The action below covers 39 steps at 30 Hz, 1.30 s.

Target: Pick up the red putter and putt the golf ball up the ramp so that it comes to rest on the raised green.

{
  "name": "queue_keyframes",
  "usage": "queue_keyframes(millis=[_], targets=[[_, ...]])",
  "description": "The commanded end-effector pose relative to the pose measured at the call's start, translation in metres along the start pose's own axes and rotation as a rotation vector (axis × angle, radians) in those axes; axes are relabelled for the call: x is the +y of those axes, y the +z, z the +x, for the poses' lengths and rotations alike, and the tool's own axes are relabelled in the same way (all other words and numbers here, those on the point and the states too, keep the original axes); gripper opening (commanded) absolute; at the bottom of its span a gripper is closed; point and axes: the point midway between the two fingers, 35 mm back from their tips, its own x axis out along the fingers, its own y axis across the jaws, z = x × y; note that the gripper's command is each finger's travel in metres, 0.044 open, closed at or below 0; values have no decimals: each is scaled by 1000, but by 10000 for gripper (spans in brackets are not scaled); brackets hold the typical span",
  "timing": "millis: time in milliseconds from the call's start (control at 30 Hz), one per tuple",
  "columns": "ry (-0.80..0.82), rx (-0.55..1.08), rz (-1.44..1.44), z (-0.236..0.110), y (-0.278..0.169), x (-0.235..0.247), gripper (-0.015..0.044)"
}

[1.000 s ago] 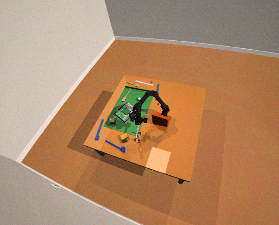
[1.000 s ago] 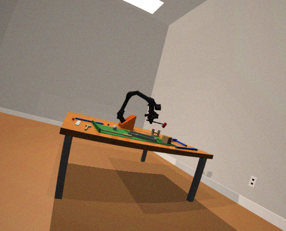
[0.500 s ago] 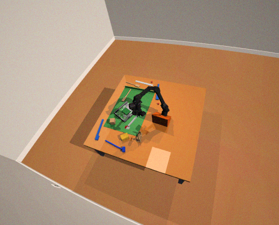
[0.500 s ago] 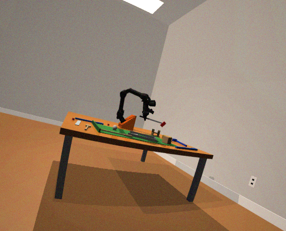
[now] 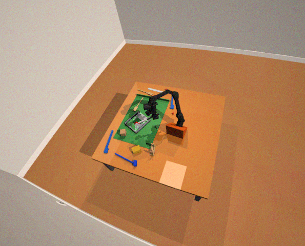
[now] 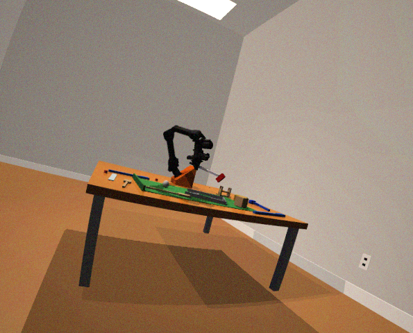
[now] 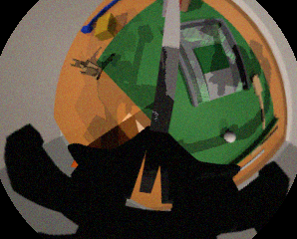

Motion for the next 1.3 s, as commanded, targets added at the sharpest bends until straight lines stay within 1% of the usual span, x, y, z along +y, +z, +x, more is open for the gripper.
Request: queue_keyframes(millis=[0, 400, 800, 1033, 1267], targets=[[-22, 2, 141, -6, -18, -22, 0], [-91, 25, 592, -15, -84, -81, 0], [-180, 41, 1033, -20, -159, -120, 0], [-185, 41, 1057, -19, -164, -122, 0], [-185, 40, 1057, 2, -166, -125, 0]])
